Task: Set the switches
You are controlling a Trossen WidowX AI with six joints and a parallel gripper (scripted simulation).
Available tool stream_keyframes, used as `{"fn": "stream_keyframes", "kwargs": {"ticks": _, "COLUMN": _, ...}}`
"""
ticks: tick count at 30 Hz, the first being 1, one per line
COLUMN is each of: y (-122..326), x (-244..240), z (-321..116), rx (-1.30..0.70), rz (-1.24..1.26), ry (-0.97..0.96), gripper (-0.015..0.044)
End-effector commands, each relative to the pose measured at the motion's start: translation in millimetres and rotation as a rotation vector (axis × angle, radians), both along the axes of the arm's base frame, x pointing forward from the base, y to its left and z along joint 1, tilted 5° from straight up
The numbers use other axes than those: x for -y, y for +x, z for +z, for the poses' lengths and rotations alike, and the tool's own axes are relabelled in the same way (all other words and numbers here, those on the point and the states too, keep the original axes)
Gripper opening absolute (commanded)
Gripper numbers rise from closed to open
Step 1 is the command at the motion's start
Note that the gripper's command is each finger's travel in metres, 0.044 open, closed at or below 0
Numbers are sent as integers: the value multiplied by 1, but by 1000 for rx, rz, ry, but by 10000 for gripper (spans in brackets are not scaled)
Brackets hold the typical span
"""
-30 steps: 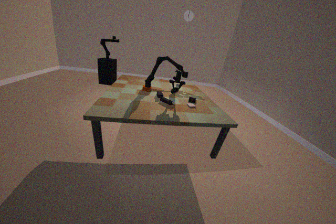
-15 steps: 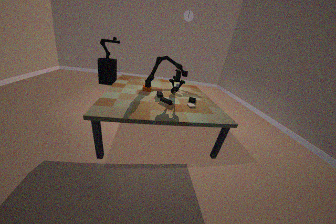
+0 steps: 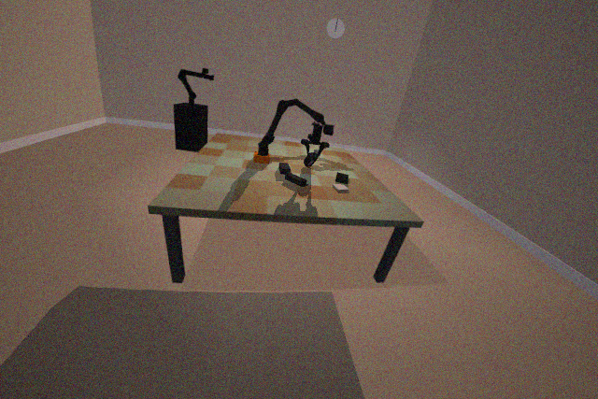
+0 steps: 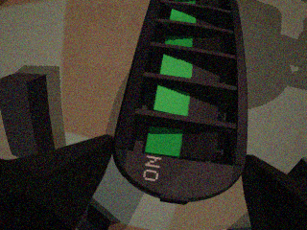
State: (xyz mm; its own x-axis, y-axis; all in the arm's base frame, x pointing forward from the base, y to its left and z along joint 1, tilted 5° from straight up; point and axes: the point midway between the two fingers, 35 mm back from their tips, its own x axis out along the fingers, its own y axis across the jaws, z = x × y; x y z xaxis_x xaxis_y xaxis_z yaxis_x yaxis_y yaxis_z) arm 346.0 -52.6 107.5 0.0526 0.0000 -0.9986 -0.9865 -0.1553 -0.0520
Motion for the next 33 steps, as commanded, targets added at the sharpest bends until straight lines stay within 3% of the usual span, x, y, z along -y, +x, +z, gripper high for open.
{"fn": "stream_keyframes", "kwargs": {"ticks": 1, "y": -1, "x": -4, "z": 5, "rx": 7, "rz": -2, "ry": -7, "gripper": 336}}
{"fn": "stream_keyframes", "kwargs": {"ticks": 33, "y": -5, "x": -27, "z": 14, "rx": 16, "rz": -5, "ry": -63, "gripper": 336}}
